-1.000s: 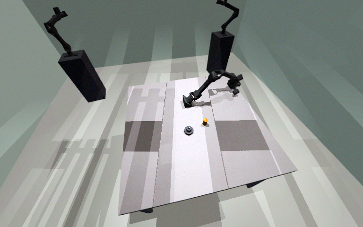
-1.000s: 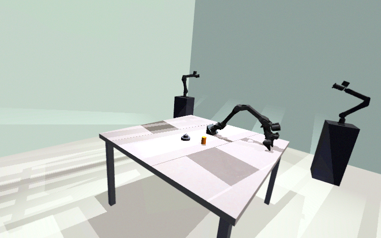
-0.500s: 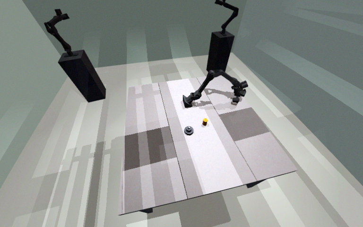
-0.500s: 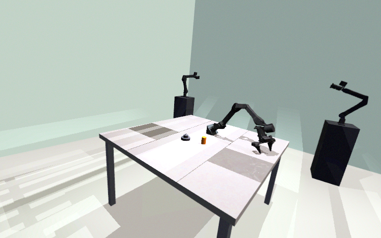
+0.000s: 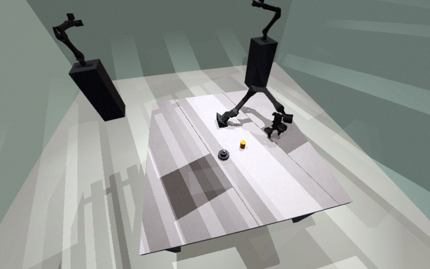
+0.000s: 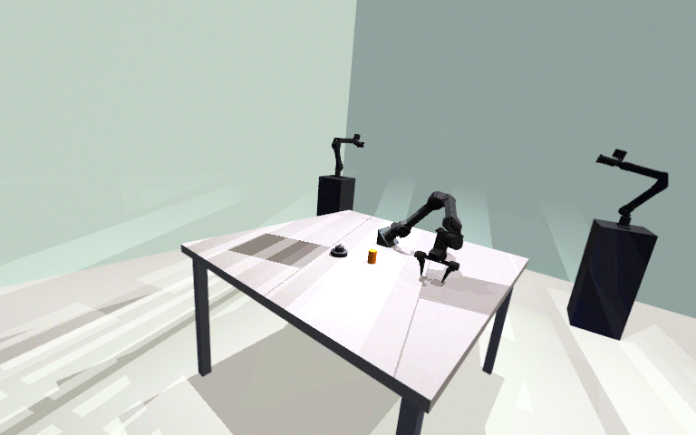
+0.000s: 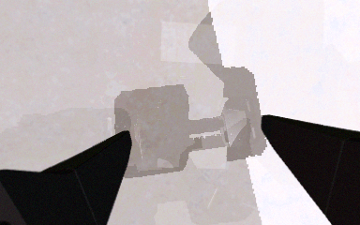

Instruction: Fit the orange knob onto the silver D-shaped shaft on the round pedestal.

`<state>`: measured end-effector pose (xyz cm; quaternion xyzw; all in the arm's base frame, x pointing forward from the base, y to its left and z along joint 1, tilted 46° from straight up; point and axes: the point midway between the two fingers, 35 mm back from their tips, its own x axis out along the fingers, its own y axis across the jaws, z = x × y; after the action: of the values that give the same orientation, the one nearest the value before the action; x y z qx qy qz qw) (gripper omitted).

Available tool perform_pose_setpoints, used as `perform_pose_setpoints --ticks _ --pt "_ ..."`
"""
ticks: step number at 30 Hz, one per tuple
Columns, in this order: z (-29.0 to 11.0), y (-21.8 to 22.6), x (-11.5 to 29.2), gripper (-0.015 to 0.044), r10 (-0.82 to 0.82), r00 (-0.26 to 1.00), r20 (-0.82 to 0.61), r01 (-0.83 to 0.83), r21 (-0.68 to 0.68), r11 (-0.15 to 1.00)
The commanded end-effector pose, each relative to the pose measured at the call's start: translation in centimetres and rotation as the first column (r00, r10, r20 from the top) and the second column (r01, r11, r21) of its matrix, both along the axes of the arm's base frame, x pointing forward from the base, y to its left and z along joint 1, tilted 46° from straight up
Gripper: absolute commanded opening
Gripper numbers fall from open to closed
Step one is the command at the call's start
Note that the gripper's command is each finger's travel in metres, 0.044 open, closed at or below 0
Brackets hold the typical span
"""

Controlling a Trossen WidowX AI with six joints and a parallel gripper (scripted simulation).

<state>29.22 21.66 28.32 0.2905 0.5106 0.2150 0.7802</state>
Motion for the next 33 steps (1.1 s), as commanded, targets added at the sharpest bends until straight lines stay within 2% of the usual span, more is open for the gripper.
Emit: perform_pose_setpoints --ticks 1,6,11,17,19,33 --pt "-4.2 -4.6 2.3 0.044 -0.144 0.968 -0.208 0.14 -0.035 0.99" --pt "-8.6 -11.4 3.8 0.044 -0.323 0.83 -0.454 0.33 -0.067 0.942" --pt "-12.2 -18.1 3.2 0.044 -0.436 0.6 -0.671 0.518 -0.09 0.851" --pt "-15.0 -25.0 0.7 0.044 -0.422 0.263 -0.867 0.725 -0.111 0.68" --pt "-15.4 -26.3 0.0 0.044 -0.397 0.193 -0.897 0.764 -0.117 0.635" --pt "-16.6 -25.5 0.1 0.044 -0.393 0.185 -0.901 0.769 -0.117 0.629"
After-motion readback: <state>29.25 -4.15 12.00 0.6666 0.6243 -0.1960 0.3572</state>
